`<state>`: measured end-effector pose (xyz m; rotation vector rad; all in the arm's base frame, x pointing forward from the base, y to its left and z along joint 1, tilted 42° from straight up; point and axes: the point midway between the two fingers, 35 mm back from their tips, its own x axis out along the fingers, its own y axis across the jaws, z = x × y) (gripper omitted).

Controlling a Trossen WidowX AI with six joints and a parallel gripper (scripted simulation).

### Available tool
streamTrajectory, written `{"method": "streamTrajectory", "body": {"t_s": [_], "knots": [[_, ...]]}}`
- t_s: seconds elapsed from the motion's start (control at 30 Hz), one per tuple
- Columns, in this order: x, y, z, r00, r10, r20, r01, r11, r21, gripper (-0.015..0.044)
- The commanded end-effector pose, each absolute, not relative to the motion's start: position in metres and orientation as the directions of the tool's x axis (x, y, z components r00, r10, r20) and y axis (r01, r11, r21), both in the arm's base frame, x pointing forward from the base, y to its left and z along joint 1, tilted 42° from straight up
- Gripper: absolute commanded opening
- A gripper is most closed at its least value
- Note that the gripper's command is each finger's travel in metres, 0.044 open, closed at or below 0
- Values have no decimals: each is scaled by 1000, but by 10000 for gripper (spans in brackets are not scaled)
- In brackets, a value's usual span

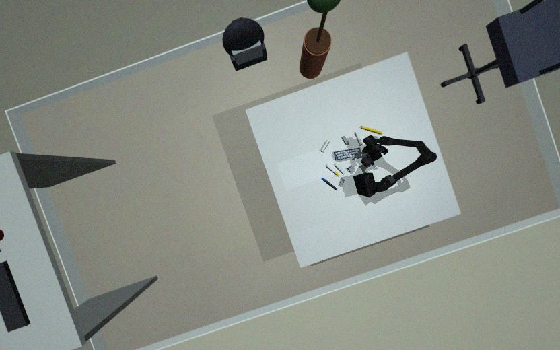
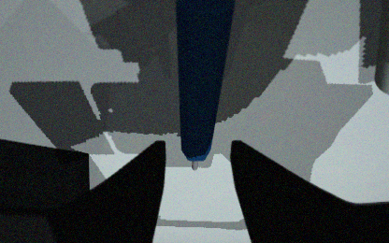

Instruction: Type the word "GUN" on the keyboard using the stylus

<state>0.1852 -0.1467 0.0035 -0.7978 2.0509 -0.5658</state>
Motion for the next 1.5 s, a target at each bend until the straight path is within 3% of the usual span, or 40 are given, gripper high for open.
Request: {"method": "streamTrajectory", "body": {"t_s": [0.0, 0.73, 0.9, 1.47], "knots": [[185, -149, 1, -442, -714, -543, -337, 693, -637, 150], [185, -159, -10, -442, -714, -543, -337, 693, -638, 150], [185, -158, -9, -443, -712, -545, -331, 695, -638, 19], [186, -136, 15, -441, -712, -547, -332, 695, -637, 0]]}}
